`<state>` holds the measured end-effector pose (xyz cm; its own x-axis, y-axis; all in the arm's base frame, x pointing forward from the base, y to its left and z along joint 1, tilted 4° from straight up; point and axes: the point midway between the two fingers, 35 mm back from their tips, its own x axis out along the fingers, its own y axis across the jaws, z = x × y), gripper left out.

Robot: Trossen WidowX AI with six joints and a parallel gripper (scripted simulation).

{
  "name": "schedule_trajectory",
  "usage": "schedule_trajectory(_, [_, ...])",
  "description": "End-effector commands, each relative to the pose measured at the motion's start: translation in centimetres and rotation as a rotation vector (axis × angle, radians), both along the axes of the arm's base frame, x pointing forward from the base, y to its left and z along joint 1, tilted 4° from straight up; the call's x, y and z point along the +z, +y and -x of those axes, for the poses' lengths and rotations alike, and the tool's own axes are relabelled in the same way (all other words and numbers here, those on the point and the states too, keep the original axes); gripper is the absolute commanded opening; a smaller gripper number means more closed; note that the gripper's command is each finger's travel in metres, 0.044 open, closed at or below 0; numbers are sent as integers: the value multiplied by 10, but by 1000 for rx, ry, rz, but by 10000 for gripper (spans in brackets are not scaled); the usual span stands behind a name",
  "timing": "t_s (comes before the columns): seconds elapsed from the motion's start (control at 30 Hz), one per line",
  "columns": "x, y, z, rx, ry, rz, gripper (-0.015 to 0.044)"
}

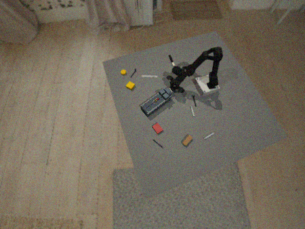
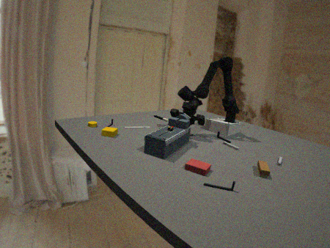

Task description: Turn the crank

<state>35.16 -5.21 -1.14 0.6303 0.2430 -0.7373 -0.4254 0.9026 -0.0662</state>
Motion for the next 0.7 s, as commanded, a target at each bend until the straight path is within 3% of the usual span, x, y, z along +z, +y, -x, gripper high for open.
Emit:
schedule_trajectory(0.0, [-5,7,4,11,14,-13,0])
schedule_trajectory(0.67, [-5,10,5,11,14,-13,0])
